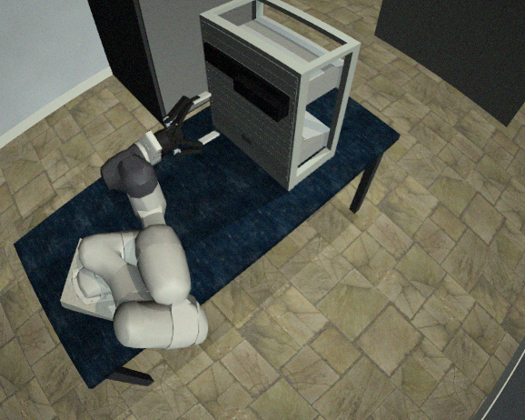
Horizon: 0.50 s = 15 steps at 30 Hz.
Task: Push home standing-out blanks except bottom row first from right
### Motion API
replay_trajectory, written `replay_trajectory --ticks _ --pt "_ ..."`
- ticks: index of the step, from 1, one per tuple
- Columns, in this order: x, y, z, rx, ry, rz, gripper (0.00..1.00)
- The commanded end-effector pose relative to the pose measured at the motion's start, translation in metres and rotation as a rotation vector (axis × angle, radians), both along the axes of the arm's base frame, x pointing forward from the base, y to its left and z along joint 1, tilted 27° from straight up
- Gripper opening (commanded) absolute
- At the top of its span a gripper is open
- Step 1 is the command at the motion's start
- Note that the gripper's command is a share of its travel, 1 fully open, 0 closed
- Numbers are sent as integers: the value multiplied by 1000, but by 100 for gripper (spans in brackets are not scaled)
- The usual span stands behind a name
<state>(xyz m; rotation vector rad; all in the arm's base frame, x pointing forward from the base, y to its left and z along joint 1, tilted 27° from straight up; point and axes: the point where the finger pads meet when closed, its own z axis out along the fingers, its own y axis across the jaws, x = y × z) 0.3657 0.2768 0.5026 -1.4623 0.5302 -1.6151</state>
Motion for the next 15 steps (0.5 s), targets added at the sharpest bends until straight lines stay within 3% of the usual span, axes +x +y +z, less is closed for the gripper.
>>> replay_trajectory --ticks 1,15 --pt "-2 0 -7 120 -30 106 100" --pt "4 -18 -7 214 -18 93 100"
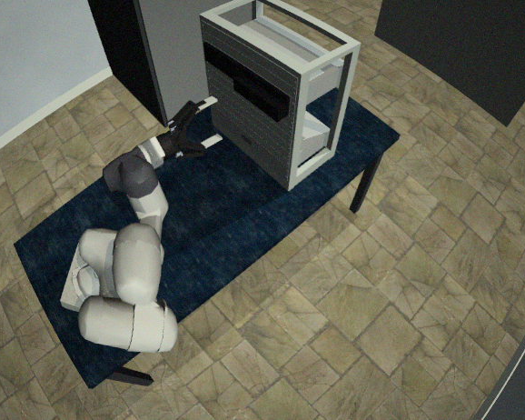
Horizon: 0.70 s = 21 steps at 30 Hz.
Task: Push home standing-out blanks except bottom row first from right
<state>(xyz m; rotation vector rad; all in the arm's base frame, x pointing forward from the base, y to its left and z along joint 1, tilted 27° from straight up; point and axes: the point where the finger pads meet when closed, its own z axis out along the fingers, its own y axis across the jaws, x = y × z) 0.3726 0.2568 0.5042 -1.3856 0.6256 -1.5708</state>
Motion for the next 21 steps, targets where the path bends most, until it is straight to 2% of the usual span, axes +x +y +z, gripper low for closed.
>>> replay_trajectory --ticks 1,21 --pt "-3 1 -8 110 -31 108 100" --pt "0 -6 -8 147 -27 103 100"
